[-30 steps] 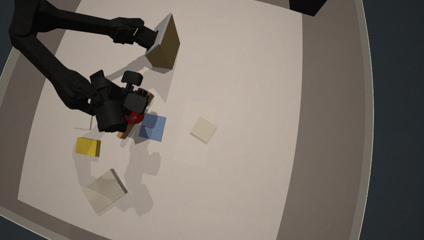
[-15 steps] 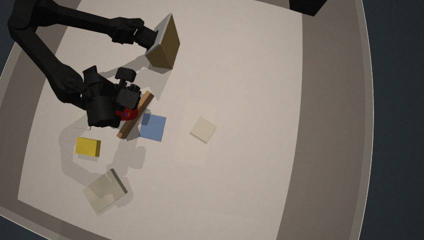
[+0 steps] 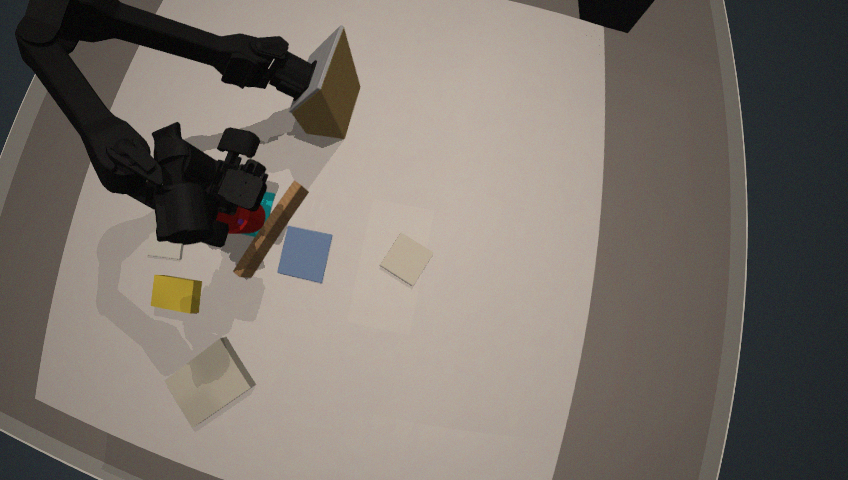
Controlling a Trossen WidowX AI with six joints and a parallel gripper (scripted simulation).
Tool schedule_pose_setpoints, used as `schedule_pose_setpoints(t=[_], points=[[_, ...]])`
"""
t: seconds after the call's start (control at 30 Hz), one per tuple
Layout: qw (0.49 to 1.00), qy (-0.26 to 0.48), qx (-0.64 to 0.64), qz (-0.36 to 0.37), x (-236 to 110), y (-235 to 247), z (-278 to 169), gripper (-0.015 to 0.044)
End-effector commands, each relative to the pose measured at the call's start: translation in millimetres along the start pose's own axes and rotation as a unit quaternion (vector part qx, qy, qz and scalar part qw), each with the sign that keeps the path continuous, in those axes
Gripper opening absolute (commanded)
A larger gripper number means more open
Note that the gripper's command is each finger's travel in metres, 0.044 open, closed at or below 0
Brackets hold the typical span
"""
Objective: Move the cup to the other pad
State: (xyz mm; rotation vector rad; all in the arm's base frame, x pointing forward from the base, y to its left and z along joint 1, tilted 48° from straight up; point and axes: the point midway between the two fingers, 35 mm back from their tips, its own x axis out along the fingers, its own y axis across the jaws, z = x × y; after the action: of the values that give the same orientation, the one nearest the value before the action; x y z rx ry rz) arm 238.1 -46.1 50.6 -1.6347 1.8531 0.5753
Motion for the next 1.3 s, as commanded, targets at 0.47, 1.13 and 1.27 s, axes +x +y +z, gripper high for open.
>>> schedule_pose_setpoints(t=[0.47,1.13,1.27], points=[[1.0,0.002,-0.002,-0.002,-2.0,10.0,-33.4,0.0],[1.0,0.002,-0.002,-0.002,2.2,17.6,-56.3,0.0],[1.0,0.002,-0.002,-0.002,6.9,17.3,-56.3,0.0]])
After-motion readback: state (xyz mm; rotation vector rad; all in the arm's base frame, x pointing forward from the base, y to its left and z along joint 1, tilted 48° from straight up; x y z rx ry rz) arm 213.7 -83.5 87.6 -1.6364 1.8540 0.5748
